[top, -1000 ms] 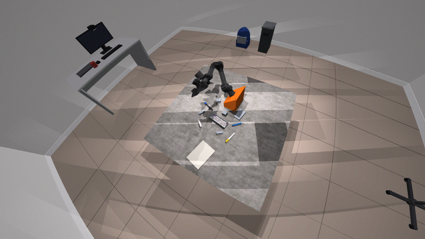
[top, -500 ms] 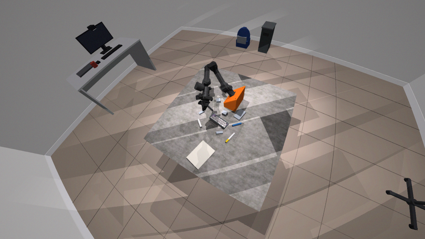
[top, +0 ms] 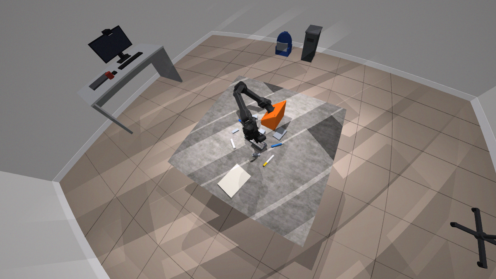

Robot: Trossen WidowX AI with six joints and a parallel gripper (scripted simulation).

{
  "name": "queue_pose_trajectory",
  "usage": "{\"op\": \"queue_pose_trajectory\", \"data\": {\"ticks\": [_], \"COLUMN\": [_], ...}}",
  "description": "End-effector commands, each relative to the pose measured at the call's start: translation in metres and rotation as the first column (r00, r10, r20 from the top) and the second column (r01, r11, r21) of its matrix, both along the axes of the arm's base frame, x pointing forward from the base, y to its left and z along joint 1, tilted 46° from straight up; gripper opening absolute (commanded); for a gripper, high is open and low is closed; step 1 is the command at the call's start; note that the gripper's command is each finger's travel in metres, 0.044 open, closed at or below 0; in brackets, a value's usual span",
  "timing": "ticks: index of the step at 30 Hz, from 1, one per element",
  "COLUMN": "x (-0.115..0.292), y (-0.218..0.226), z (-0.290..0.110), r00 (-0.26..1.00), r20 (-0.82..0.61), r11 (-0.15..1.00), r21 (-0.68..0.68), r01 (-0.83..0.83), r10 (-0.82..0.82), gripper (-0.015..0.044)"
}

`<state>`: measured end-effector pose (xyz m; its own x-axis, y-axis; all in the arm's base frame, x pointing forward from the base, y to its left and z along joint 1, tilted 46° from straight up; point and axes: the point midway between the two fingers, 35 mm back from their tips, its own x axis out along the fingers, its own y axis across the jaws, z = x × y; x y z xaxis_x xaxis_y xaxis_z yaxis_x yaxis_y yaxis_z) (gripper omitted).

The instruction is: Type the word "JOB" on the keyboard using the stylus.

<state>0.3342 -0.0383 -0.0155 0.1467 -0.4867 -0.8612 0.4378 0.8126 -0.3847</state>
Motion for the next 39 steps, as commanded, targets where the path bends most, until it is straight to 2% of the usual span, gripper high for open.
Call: {"op": "queue_pose_trajectory", "data": {"ticks": [1,5,7,17,23,39], "x": [-0.015,-0.031,-0.034,-0.035,-0.053,-0.056], "y": [-0.008,-0.016,-0.018,-0.019,-0.058,-0.065], "z": [-0.028,-0.052,-0.055,-0.054,-0.011,-0.003], "r00": [0.987,0.951,0.944,0.944,0.943,0.943], "r20": [-0.150,-0.289,-0.310,-0.310,-0.312,-0.312], "r11": [0.993,0.969,0.963,0.963,0.963,0.963], "r21": [-0.116,-0.246,-0.268,-0.267,-0.269,-0.270], "r01": [0.038,0.034,0.029,0.029,0.028,0.028], "r10": [-0.056,-0.107,-0.115,-0.114,-0.115,-0.115], "gripper": [0.0000,0.0000,0.0000,0.0000,0.0000,0.0000]}}
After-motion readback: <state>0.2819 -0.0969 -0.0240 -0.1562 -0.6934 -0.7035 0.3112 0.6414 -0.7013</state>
